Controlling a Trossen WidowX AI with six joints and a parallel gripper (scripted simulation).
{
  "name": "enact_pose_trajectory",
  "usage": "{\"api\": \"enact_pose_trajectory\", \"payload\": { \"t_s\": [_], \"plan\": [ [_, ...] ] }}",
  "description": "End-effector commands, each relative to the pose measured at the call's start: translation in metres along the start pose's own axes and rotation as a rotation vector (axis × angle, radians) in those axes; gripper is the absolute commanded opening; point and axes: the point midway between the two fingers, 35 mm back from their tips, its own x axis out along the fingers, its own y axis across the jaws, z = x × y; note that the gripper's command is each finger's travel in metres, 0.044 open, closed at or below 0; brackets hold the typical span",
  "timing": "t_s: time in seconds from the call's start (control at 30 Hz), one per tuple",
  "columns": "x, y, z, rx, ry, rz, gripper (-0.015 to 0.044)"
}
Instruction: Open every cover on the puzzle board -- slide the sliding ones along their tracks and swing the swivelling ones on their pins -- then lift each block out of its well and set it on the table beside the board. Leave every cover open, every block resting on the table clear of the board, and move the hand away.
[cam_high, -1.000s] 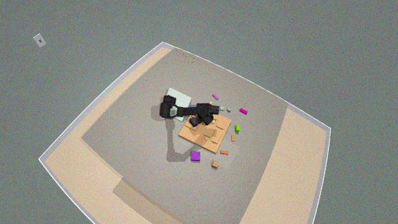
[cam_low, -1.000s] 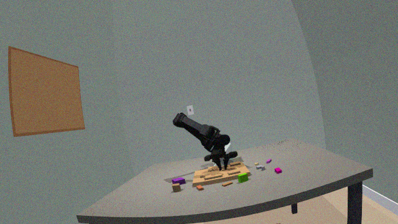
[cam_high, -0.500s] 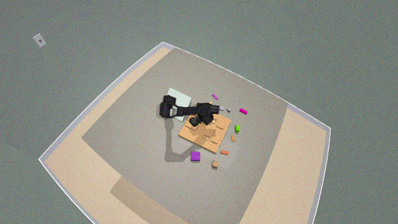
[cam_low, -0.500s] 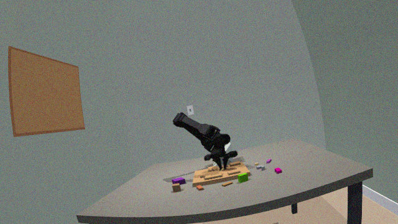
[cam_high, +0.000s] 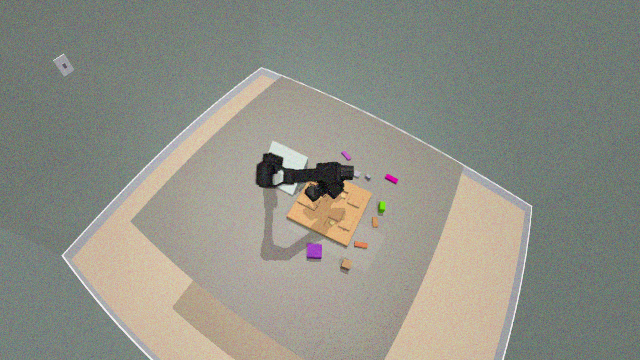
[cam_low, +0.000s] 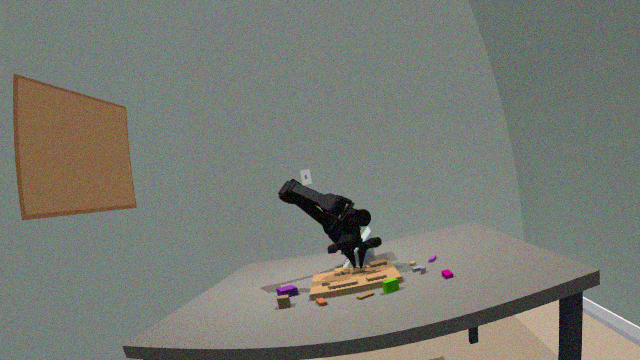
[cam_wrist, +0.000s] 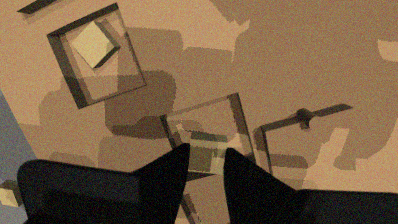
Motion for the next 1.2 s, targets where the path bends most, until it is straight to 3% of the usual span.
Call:
{"api": "enact_pose_trajectory", "payload": {
  "t_s": [0.0, 1.17],
  "plan": [
    [-0.006, 0.0, 0.0, 0.005, 0.002, 0.002, 0.008],
    [-0.072, 0.0, -0.001, 0.003, 0.004, 0.002, 0.008]
  ]
}}
